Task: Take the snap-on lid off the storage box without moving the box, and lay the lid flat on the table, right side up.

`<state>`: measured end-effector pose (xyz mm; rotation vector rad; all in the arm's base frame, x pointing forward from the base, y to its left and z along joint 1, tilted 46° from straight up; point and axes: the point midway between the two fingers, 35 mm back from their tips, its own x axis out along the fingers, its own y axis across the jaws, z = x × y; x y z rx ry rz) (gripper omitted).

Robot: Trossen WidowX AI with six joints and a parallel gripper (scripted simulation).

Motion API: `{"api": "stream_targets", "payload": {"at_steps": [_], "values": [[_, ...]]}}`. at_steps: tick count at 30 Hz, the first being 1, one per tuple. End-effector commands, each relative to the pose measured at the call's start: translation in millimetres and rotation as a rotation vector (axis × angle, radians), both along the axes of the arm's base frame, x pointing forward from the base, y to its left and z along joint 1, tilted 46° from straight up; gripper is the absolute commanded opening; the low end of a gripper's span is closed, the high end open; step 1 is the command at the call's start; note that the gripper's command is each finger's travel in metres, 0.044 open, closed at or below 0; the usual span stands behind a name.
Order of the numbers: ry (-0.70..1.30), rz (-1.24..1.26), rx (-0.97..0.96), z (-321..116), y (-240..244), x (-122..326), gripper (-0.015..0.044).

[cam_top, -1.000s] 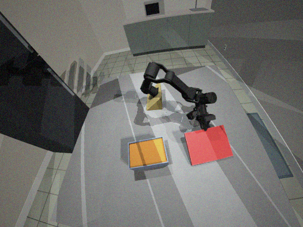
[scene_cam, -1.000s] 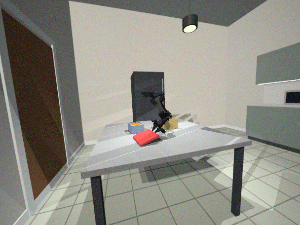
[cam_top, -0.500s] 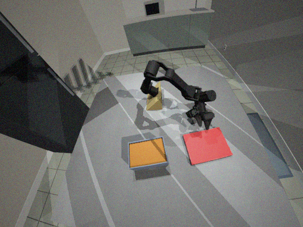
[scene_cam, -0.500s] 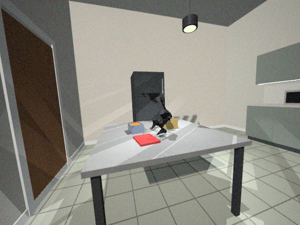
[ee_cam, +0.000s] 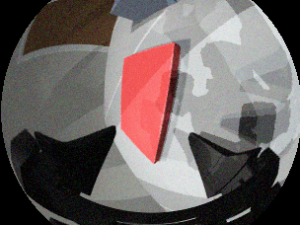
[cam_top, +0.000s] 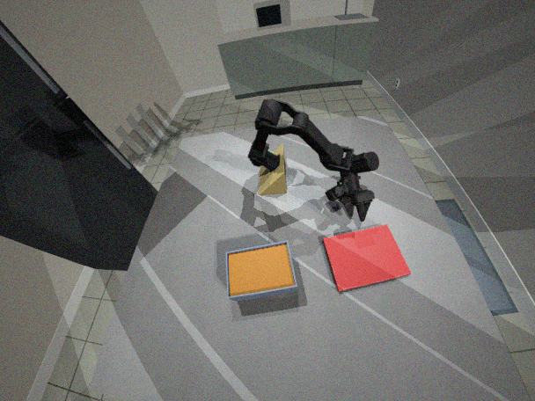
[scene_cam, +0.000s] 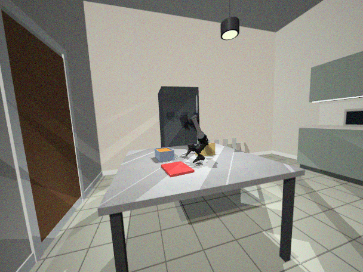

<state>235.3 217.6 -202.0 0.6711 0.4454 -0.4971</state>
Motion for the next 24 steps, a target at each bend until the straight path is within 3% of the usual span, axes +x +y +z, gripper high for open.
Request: {"api": "stream_targets", "payload": {"at_steps": [1, 24], "values": [[-0.002, -0.001, -0.002, 1.4, -3.4, -9.5, 0.044], [0.0, -0.001, -0.001, 20.3, 12.2, -31.5, 0.044]]}}
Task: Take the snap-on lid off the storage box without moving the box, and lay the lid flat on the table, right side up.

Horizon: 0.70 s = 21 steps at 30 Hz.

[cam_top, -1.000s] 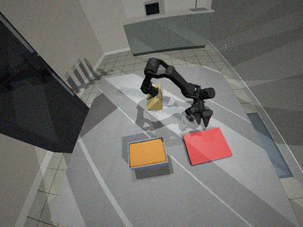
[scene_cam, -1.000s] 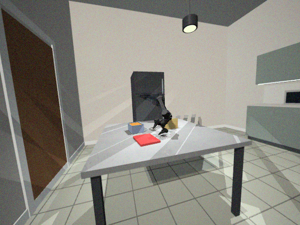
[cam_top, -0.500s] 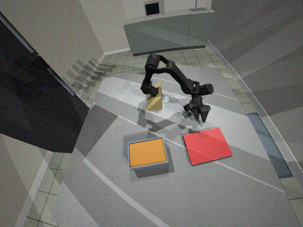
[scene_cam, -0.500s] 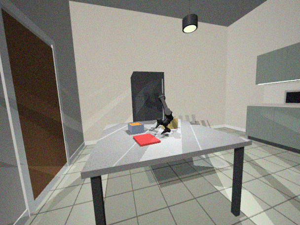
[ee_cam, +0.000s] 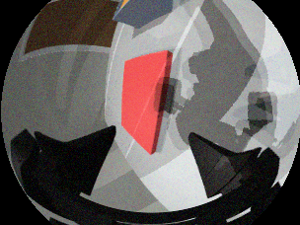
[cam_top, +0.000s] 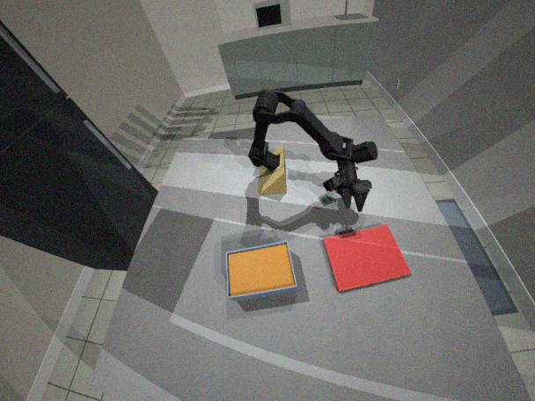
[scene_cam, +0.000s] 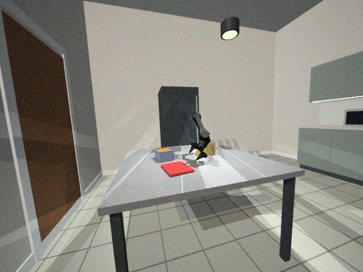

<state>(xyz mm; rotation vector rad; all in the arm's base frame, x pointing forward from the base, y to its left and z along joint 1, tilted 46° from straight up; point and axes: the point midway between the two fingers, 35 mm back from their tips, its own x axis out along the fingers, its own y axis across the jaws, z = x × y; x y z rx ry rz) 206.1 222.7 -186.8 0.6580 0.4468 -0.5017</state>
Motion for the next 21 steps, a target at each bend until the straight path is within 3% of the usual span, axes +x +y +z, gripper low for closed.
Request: {"api": "stream_targets", "payload": {"at_steps": [1, 21], "values": [[-0.005, -0.001, 0.011, 6.5, 8.3, -3.1, 0.044], [-0.003, -0.001, 0.012, 34.2, 32.0, -20.0, 0.044]]}}
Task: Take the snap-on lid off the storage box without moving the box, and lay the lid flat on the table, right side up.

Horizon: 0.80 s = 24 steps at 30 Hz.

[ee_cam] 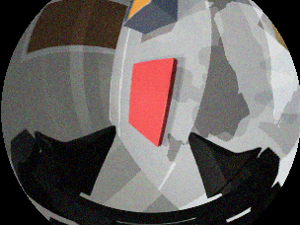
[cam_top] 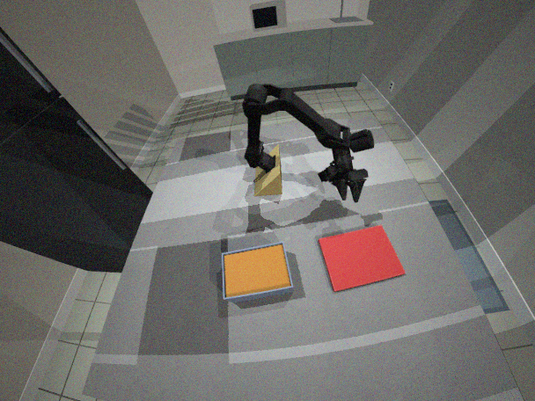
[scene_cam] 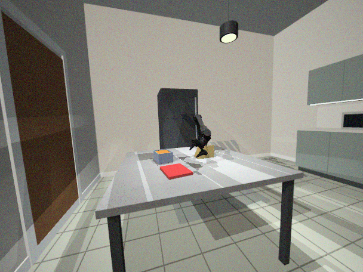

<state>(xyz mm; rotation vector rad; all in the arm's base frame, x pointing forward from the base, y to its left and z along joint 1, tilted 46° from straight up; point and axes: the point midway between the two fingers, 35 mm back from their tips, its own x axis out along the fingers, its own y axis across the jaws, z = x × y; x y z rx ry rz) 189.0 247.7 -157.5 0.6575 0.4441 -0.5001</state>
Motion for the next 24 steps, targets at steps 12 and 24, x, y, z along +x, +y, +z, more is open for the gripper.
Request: {"api": "stream_targets", "payload": {"at_steps": [12, 24], "values": [[0.0, -0.002, 0.013, 12.4, 10.7, -7.4, 0.044], [0.0, -0.002, 0.013, 12.4, 10.7, -7.4, 0.044]]}}
